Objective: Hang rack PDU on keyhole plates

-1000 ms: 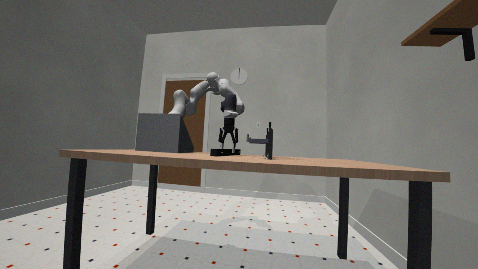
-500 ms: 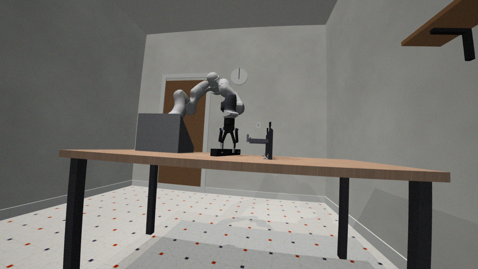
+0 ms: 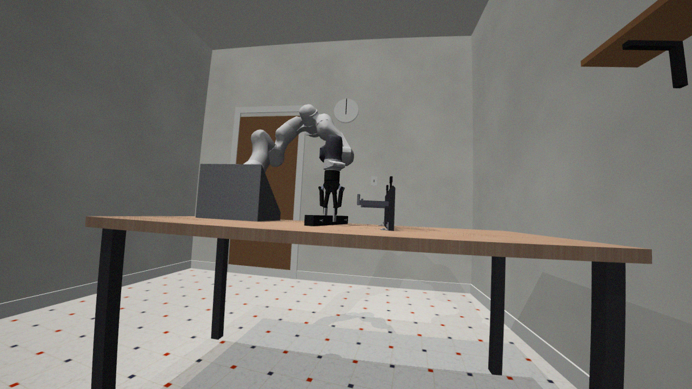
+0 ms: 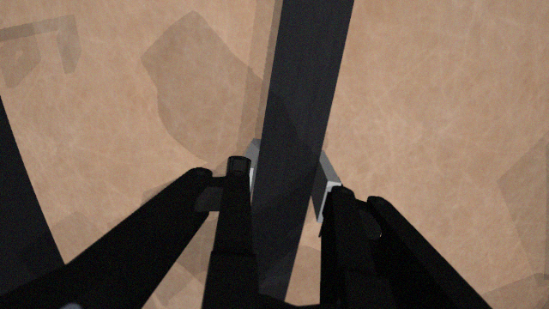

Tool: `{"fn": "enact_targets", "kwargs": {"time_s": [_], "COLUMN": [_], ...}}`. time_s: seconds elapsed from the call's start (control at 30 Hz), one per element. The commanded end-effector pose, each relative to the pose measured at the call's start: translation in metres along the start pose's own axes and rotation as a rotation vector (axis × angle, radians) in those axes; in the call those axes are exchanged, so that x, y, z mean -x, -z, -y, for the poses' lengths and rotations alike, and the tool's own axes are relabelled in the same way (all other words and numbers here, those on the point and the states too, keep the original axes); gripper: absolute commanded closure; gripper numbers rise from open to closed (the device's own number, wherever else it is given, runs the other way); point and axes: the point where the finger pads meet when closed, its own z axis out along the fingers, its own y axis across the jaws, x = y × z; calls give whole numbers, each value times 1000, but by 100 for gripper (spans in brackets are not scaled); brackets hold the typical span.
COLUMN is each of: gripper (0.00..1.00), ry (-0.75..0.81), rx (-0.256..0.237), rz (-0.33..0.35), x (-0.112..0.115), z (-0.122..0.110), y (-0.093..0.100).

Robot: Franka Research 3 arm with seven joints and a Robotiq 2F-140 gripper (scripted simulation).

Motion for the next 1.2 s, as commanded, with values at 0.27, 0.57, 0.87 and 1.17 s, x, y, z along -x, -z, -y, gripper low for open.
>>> {"fn": "enact_targets", "kwargs": {"time_s": [0.27,0.57,0.87,1.17], "gripper": [100,100,100,100], "ry": [3,3,3,3], "rx": [-2,-2,-2,-2], "rz": [-1,-1,-1,-1], "x": [0,0,0,0], "z": [1,1,1,1], "y": [-1,-1,-1,3]}}
